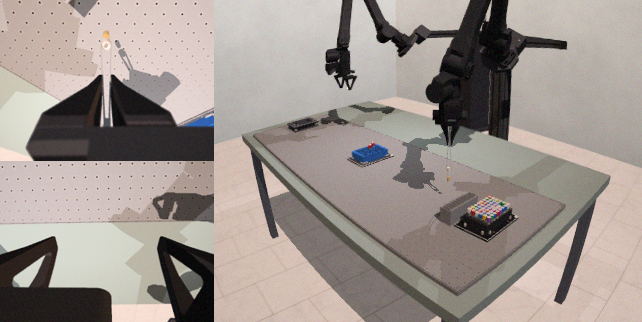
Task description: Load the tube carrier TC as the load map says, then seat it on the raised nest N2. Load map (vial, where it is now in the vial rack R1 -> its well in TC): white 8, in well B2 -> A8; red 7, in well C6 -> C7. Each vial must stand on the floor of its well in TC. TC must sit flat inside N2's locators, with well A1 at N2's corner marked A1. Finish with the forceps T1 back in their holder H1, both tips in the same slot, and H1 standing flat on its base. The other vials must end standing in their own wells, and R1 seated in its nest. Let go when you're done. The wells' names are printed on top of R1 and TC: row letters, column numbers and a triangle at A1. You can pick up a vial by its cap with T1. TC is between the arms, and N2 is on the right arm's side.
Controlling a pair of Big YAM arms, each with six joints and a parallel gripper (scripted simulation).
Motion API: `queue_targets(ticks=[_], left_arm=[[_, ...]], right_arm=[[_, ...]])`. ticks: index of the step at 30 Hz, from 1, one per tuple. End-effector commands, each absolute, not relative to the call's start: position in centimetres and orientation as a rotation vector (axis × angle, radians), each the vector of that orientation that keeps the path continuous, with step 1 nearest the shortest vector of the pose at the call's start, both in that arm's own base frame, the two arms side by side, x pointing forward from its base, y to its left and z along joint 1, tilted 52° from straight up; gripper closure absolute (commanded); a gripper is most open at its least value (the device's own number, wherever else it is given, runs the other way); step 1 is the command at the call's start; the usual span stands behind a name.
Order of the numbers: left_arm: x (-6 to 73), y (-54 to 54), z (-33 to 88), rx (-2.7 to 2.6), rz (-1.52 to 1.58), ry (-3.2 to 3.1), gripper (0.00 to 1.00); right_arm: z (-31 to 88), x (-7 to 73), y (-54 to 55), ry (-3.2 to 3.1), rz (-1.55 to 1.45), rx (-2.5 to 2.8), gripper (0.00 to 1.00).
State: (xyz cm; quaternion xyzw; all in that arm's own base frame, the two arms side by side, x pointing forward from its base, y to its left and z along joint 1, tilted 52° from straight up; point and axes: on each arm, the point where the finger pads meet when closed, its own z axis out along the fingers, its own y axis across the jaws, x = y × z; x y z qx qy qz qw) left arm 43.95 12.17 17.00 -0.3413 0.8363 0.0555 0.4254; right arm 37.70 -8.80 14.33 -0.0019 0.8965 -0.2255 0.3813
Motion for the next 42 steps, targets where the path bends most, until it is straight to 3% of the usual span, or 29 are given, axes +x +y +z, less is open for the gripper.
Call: queue_targets(ticks=[1, 42], left_arm=[[44.4, 11.1, 16.0, -0.858, 0.127, 2.100, 0.91], [45.4, 5.7, 13.7, -0.857, 0.129, 2.103, 0.91]], right_arm=[[14.8, 37.9, -8.7, 2.284, -0.582, -0.023, 0.00], [14.8, 37.9, -8.7, 2.284, -0.582, -0.023, 0.00]])
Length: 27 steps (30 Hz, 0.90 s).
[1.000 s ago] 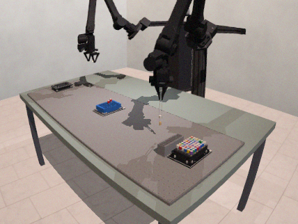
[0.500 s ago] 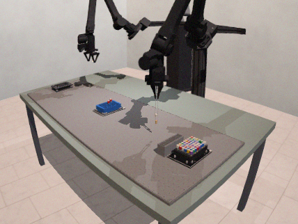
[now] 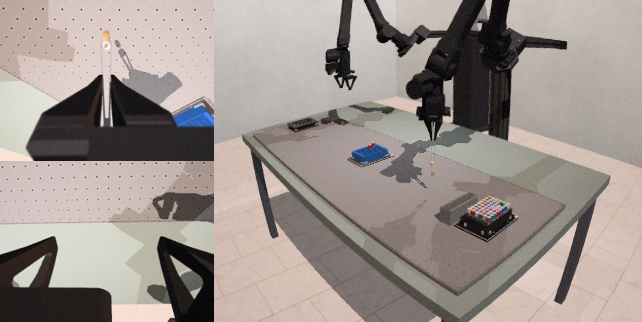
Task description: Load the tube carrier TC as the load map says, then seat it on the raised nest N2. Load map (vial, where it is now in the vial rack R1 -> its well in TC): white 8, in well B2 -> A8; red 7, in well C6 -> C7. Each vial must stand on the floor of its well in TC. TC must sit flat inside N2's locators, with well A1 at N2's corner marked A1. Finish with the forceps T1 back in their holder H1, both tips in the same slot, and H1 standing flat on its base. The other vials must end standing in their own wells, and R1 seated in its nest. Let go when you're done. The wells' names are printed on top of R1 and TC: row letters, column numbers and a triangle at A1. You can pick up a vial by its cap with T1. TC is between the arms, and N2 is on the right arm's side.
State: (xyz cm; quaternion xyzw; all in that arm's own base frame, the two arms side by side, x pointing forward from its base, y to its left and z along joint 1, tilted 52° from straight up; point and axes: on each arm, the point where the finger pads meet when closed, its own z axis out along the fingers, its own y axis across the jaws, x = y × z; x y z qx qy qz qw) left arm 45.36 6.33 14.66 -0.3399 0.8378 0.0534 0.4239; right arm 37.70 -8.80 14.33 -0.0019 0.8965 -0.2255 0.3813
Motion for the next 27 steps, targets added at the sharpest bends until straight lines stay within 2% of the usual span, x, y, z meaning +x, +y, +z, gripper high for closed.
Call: queue_targets(ticks=[1, 27], left_arm=[[45.4, 5.6, 13.6, -0.858, 0.130, 2.106, 0.91], [46.9, 1.8, 13.0, -0.854, 0.119, 2.085, 0.91]], right_arm=[[14.8, 37.9, -8.7, 2.284, -0.582, -0.023, 0.00], [14.8, 37.9, -8.7, 2.284, -0.582, -0.023, 0.00]])
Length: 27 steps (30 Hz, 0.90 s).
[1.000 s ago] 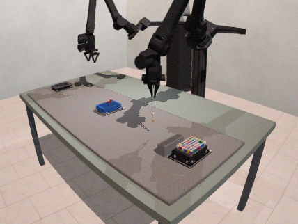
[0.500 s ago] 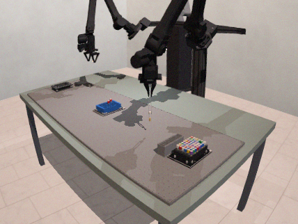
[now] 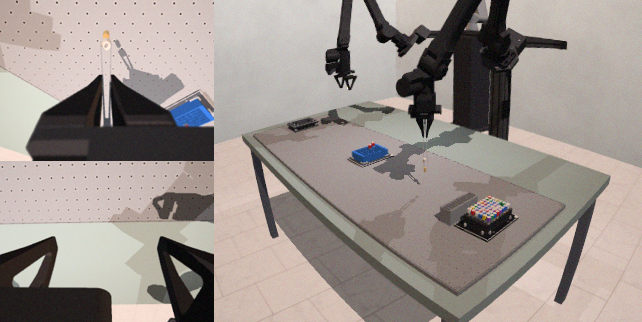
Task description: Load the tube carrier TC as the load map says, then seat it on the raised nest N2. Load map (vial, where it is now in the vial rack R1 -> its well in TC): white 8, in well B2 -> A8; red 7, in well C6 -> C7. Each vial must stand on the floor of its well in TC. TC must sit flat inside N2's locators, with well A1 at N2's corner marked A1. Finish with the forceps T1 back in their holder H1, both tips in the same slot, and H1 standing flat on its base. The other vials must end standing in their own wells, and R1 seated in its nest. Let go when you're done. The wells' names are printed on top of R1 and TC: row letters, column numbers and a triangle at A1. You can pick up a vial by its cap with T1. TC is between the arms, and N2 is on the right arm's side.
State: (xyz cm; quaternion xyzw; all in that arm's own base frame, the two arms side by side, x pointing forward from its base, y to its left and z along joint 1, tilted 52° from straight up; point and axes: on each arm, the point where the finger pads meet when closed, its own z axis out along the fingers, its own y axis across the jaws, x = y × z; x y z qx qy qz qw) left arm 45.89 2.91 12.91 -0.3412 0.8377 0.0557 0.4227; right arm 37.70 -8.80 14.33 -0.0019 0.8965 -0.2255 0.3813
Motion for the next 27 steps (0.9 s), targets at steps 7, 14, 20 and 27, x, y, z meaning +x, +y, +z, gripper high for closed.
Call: queue_targets(ticks=[7, 14, 20, 27], left_arm=[[47.0, 1.0, 12.6, -0.854, 0.119, 2.086, 0.91], [47.2, -0.1, 12.2, -0.854, 0.119, 2.085, 0.91], [47.4, -1.0, 11.8, -0.853, 0.119, 2.086, 0.91], [47.6, -1.8, 11.5, -0.853, 0.118, 2.084, 0.91]], right_arm=[[14.8, 37.9, -8.7, 2.284, -0.582, -0.023, 0.00], [14.8, 37.9, -8.7, 2.284, -0.582, -0.023, 0.00], [14.8, 37.9, -8.7, 2.284, -0.582, -0.023, 0.00], [14.8, 37.9, -8.7, 2.284, -0.582, -0.023, 0.00]])
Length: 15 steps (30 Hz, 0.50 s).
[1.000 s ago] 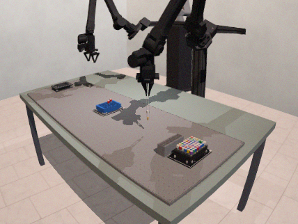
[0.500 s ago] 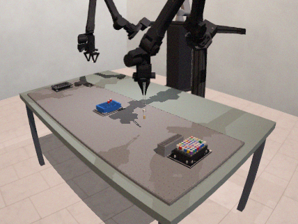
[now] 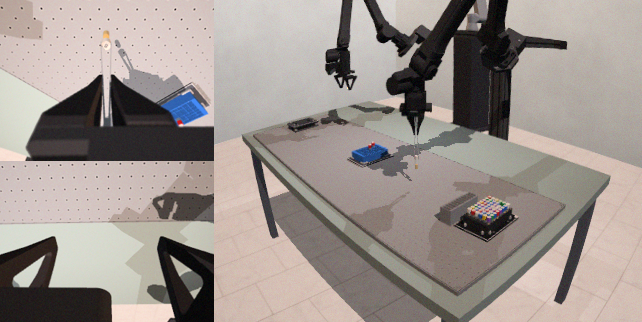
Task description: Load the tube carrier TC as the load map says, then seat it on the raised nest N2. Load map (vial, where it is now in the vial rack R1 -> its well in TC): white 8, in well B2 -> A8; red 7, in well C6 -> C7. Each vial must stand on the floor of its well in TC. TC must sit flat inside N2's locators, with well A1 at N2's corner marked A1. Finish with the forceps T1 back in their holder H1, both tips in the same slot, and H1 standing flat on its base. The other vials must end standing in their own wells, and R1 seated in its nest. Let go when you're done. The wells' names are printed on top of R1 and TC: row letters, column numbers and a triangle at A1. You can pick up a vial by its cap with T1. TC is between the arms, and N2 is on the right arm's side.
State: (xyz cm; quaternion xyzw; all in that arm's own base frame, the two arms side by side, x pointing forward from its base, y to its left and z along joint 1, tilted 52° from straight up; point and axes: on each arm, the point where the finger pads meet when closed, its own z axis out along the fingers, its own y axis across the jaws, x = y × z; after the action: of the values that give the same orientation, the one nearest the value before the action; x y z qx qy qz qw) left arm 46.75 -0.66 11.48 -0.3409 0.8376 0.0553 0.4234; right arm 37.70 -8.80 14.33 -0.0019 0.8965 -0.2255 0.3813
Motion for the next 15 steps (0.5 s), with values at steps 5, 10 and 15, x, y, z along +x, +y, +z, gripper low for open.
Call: queue_targets(ticks=[5, 10, 15], left_arm=[[47.7, -2.6, 11.1, -0.853, 0.118, 2.085, 0.91], [47.8, -3.3, 10.8, -0.852, 0.120, 2.088, 0.91], [47.9, -3.6, 10.6, -0.856, 0.122, 2.086, 0.91]], right_arm=[[14.8, 37.9, -8.7, 2.284, -0.582, -0.023, 0.00], [14.8, 37.9, -8.7, 2.284, -0.582, -0.023, 0.00], [14.8, 37.9, -8.7, 2.284, -0.582, -0.023, 0.00]])
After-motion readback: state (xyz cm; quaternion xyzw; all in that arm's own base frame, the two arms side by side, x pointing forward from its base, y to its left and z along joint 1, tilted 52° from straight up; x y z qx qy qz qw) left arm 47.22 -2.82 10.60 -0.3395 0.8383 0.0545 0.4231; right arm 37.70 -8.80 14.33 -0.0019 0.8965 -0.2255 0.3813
